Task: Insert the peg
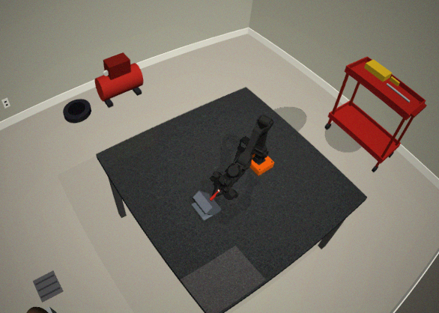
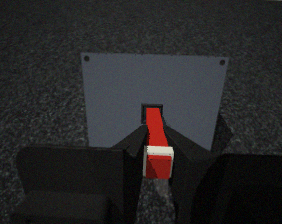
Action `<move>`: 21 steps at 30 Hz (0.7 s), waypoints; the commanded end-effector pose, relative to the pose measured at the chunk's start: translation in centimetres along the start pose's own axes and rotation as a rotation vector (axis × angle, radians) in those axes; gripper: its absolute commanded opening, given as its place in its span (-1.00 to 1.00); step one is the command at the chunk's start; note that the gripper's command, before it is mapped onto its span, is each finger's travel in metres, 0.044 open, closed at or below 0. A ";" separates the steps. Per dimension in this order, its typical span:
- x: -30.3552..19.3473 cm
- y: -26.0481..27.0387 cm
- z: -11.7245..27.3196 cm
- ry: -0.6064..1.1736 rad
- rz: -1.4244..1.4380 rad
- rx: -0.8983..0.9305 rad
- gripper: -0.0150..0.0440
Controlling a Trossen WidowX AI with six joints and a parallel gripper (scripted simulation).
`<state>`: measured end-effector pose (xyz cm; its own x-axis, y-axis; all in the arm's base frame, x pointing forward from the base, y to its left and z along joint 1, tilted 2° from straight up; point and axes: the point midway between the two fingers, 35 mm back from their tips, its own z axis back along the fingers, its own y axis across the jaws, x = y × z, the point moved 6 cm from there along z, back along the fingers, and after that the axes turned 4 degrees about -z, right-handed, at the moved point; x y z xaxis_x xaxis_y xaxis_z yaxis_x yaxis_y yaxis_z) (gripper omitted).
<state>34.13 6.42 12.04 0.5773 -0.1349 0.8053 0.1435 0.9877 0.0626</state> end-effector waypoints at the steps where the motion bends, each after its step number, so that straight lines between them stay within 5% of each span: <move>1: -0.1 0.1 -0.4 0.005 0.005 0.003 -0.49; 21: -0.2 0.1 -1.7 0.004 0.005 0.003 -0.49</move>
<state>35.25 6.41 11.17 0.5765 -0.1348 0.8059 0.1446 0.9876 0.0618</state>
